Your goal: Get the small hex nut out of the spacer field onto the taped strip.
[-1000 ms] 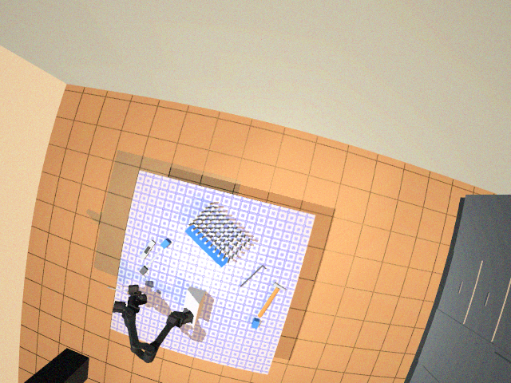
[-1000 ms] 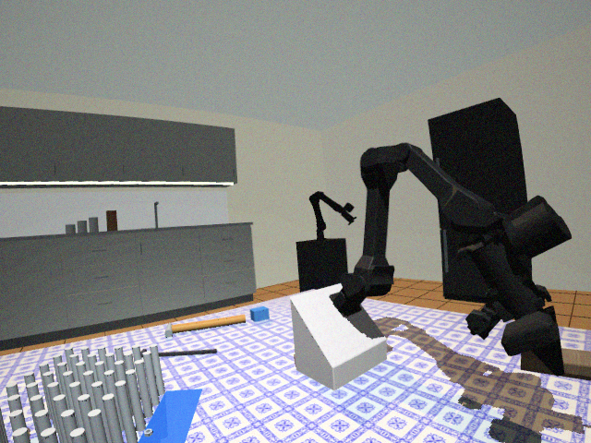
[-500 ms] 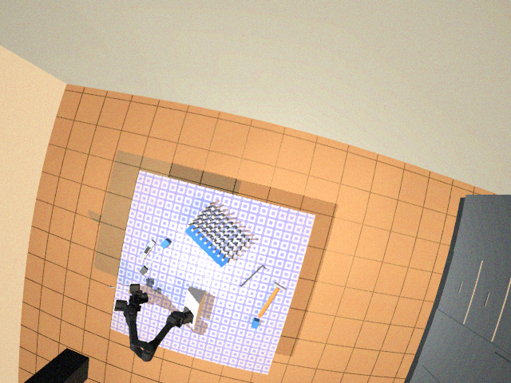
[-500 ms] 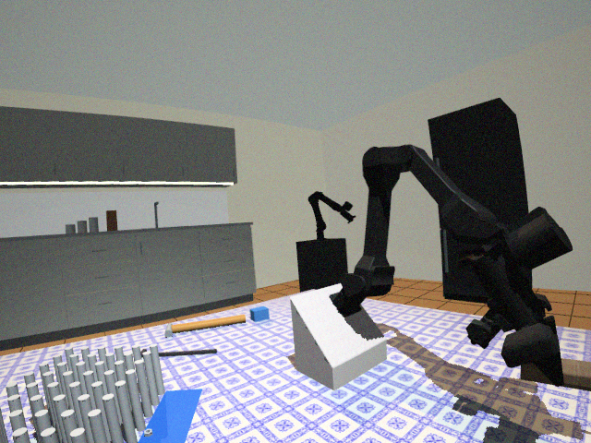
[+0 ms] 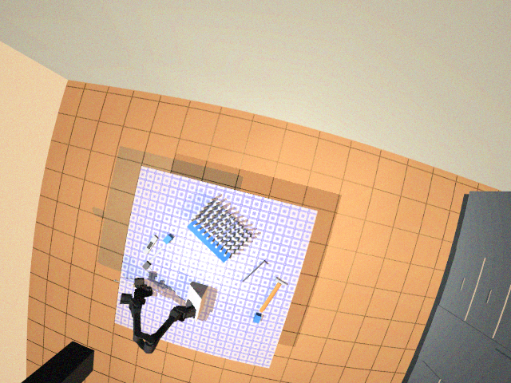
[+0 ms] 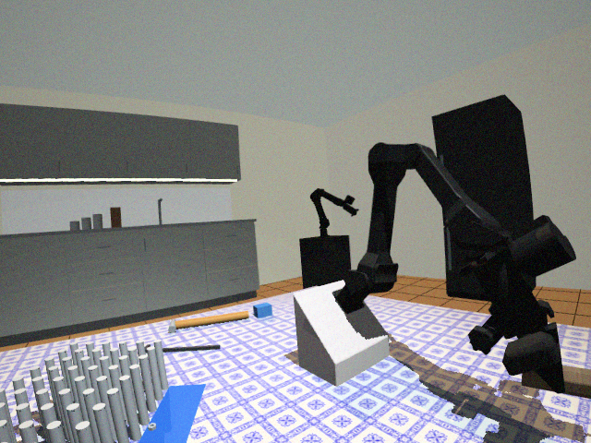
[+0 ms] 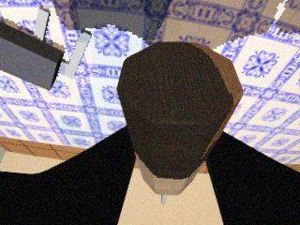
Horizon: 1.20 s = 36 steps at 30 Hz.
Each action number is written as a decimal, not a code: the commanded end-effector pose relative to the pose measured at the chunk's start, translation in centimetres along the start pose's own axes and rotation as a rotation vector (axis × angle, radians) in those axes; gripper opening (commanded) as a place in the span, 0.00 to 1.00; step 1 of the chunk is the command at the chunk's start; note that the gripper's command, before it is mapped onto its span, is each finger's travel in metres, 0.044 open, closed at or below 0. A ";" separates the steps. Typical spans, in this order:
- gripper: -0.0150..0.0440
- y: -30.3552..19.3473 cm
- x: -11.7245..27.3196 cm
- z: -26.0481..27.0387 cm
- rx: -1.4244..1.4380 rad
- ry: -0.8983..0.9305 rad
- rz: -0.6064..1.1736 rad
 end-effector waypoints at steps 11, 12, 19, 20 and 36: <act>0.25 0.7 -1.1 -0.2 -0.003 0.006 0.001; 0.25 0.7 -1.2 -0.3 -0.003 0.006 0.001; 0.25 1.1 -1.7 -0.4 -0.003 0.006 0.001; 0.25 1.2 -1.8 -0.4 -0.003 0.006 0.001; 0.25 2.1 -2.9 -0.9 -0.004 0.006 0.000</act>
Point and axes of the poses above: the point midway between the two fingers, 35 mm back from their tips, its own x axis back along the fingers, its own z axis across the jaws, y = z × x, the point moved 8 cm from there along x, back along the fingers, and after that the axes turned 15 degrees about x, right-handed, at the moved point
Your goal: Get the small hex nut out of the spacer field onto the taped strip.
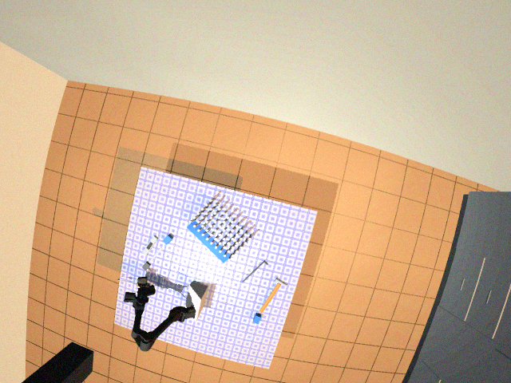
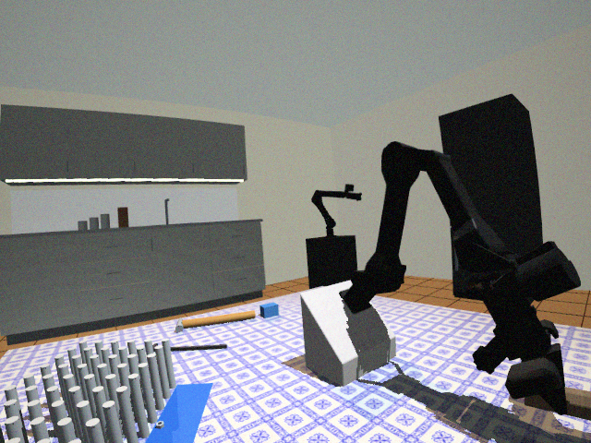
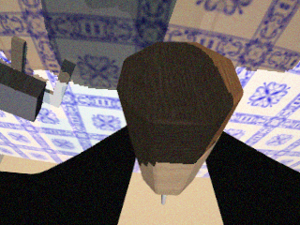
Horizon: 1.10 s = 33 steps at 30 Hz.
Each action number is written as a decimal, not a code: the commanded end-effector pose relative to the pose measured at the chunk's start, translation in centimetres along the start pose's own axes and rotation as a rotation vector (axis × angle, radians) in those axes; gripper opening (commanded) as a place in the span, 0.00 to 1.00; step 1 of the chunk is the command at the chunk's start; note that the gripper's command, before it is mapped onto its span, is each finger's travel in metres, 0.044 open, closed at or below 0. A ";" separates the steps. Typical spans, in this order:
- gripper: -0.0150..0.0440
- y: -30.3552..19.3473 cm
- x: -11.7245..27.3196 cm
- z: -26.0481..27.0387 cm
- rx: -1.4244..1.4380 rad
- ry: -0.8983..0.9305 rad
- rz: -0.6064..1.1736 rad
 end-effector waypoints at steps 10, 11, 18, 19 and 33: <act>0.25 0.7 -0.9 -0.3 -0.003 0.006 0.000; 0.25 0.8 -0.9 -0.4 -0.003 0.006 0.000; 0.25 1.2 -1.4 -0.6 -0.003 0.006 0.000; 0.25 1.2 -1.4 -0.6 -0.003 0.006 0.000; 0.39 1.7 -1.9 -1.0 -0.001 0.000 0.000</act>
Point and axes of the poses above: the point midway between the two fingers, 35 mm back from their tips, its own x axis back along the fingers, its own z axis across the jaws, y = z × x, the point moved 8 cm from there along x, back along the fingers, and after that the axes turned 15 degrees about x, right-handed, at the moved point
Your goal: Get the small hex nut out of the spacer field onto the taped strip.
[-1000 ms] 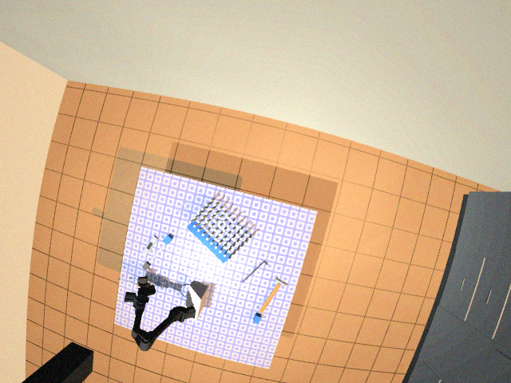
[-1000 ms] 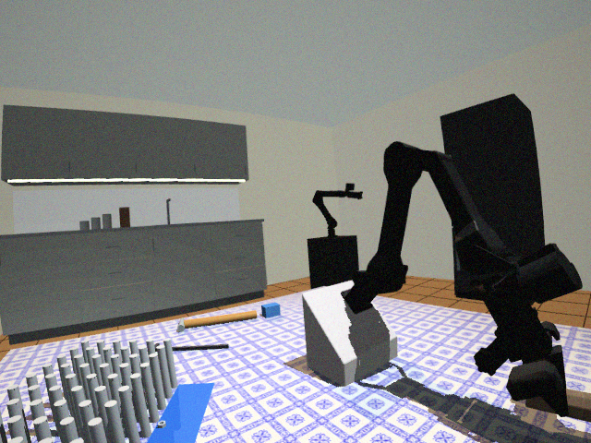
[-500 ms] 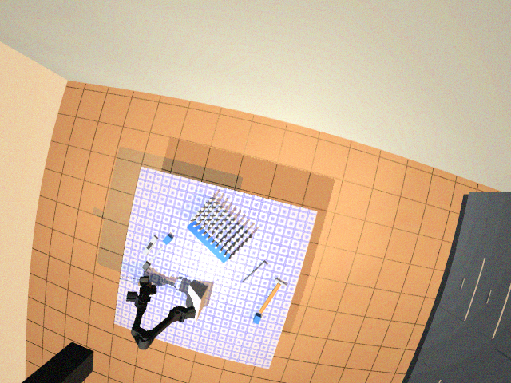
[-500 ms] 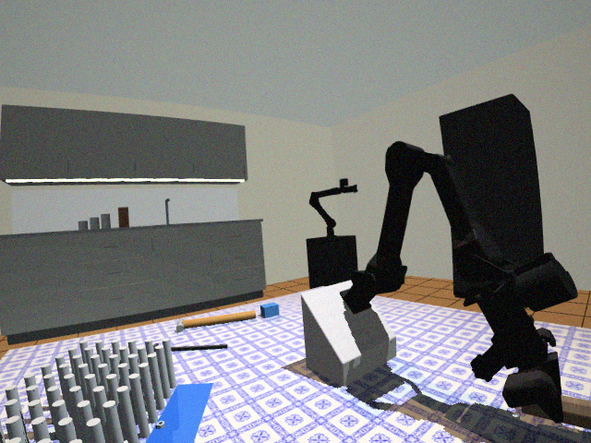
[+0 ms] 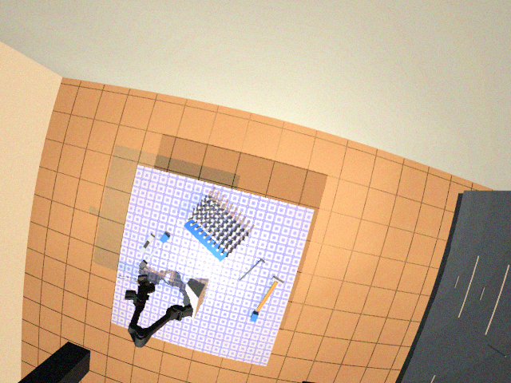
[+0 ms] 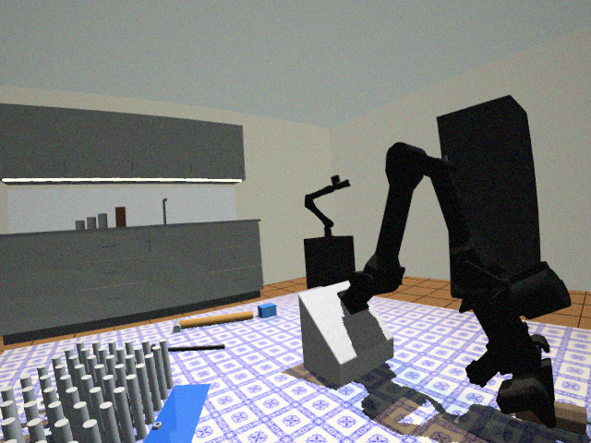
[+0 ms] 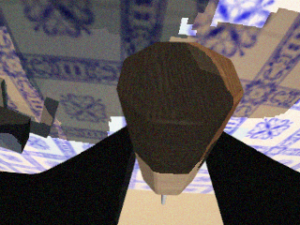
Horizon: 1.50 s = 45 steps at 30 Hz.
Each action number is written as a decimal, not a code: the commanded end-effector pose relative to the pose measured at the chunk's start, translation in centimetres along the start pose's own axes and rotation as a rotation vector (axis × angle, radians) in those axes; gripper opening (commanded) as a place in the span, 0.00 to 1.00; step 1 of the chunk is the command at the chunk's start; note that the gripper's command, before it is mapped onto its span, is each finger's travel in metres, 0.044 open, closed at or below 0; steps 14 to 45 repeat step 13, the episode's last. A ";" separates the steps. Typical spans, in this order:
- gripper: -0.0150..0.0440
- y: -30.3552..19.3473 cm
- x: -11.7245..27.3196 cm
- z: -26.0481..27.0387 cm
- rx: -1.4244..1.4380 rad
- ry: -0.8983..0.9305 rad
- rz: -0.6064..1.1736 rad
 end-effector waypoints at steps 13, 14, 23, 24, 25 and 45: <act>0.97 -0.1 0.0 0.0 0.001 0.001 0.002; 0.97 -0.1 0.0 0.0 0.001 0.001 0.002; 0.97 -0.1 0.0 0.0 0.001 0.001 0.002; 0.97 -0.1 0.0 0.0 0.001 0.001 0.002; 0.97 -0.1 0.0 0.0 0.001 0.001 0.002; 0.97 -0.1 0.0 0.0 0.001 0.001 0.002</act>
Point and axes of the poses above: the point midway between the two fingers, 35 mm back from their tips, its own x axis back along the fingers, its own z axis across the jaws, y = z × x, the point moved 8 cm from there along x, back along the fingers, and after that the axes turned 15 degrees about x, right-handed, at the moved point
